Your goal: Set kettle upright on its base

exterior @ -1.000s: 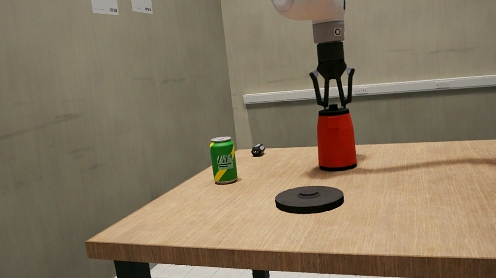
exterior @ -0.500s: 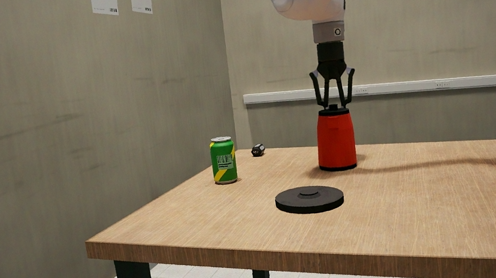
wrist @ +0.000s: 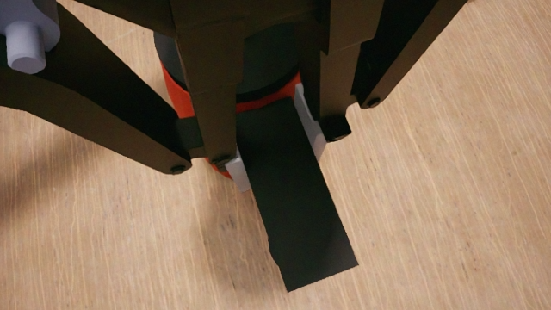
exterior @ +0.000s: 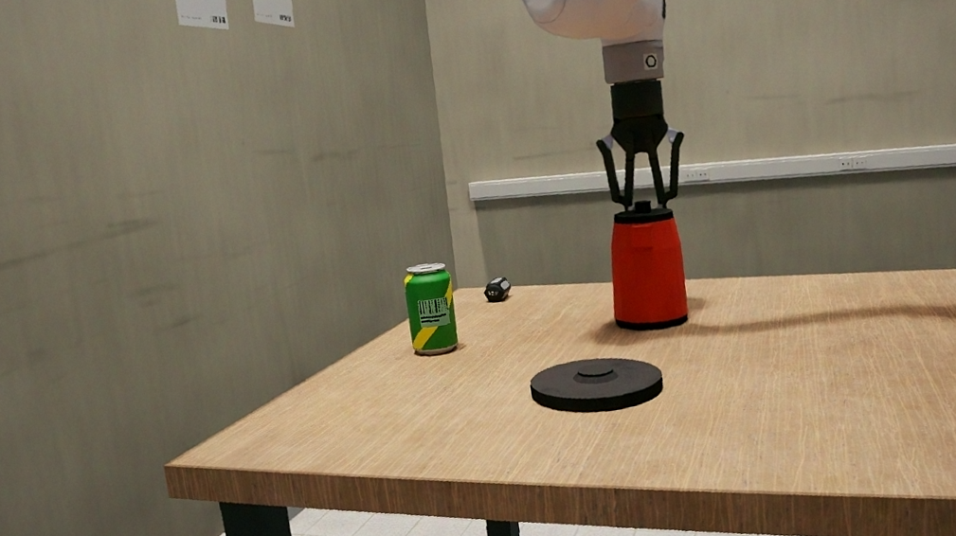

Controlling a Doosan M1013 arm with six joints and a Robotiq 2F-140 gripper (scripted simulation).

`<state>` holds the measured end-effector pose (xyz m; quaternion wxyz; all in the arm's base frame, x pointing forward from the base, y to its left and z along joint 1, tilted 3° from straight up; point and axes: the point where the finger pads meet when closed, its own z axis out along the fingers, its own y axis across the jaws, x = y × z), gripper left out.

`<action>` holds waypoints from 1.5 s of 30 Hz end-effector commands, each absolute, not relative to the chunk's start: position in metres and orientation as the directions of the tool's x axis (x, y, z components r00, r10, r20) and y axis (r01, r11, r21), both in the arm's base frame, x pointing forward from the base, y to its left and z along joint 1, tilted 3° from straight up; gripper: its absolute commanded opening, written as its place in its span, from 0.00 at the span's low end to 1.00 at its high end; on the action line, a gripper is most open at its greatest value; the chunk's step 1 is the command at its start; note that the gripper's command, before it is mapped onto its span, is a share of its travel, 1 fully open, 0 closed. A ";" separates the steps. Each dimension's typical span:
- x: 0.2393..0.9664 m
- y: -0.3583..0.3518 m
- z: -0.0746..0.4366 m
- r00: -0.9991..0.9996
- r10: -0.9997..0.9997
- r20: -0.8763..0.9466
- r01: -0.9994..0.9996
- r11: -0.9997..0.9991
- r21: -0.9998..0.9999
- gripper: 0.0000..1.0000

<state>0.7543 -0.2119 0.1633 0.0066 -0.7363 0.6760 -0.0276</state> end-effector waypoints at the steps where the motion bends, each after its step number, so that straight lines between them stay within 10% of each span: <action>1: 0.755 -0.212 0.165 0.084 -0.996 0.032 -0.995 -0.086 -0.049 0.10; 45: 0.752 -0.211 0.211 0.084 -0.996 0.032 -0.995 -0.086 -0.049 0.10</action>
